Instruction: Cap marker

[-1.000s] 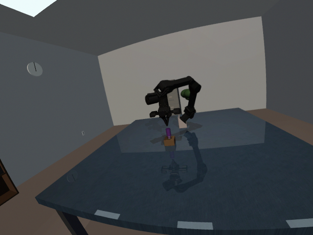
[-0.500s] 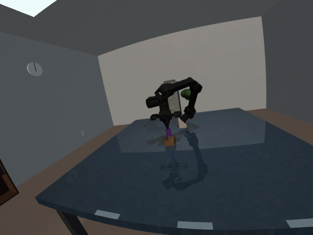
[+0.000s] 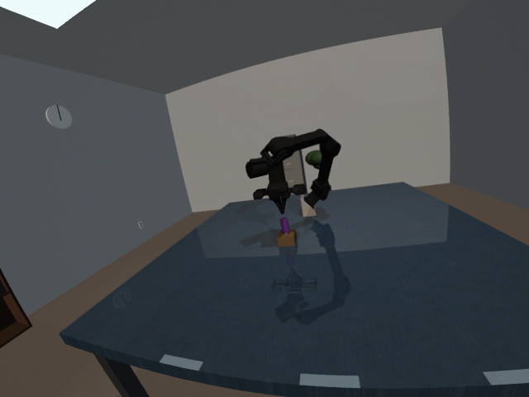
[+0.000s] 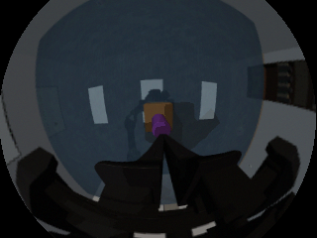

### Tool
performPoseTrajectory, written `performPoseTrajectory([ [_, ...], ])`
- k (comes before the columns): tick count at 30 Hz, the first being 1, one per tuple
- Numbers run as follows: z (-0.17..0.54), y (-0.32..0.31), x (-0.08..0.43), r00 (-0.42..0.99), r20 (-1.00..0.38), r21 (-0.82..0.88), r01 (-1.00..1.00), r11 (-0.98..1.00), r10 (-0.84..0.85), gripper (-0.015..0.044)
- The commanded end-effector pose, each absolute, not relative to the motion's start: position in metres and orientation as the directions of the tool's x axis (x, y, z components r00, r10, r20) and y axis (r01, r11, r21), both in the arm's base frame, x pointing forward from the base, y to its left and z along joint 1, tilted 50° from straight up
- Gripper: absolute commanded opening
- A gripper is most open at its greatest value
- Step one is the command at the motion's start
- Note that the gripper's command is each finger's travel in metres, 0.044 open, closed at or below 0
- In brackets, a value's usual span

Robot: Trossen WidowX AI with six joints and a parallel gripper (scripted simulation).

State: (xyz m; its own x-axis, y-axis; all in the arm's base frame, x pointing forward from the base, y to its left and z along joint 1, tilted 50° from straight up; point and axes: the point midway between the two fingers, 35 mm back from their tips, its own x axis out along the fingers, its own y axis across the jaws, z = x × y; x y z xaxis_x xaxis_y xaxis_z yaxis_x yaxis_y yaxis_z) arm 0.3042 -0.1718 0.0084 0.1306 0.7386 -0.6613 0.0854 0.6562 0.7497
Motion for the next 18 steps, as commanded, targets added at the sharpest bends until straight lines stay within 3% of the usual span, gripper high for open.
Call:
performPoseTrajectory([
  [1,0.0450,-0.2153,0.2953,0.193,-0.698,0.713,0.098,0.695,0.689,0.0000],
  [5,0.0532,-0.2231,0.2922,0.202,-0.704,0.706,0.102,0.701,0.681,0.0000],
  [18,0.0532,-0.2231,0.2922,0.202,-0.704,0.706,0.102,0.701,0.681,0.0341],
])
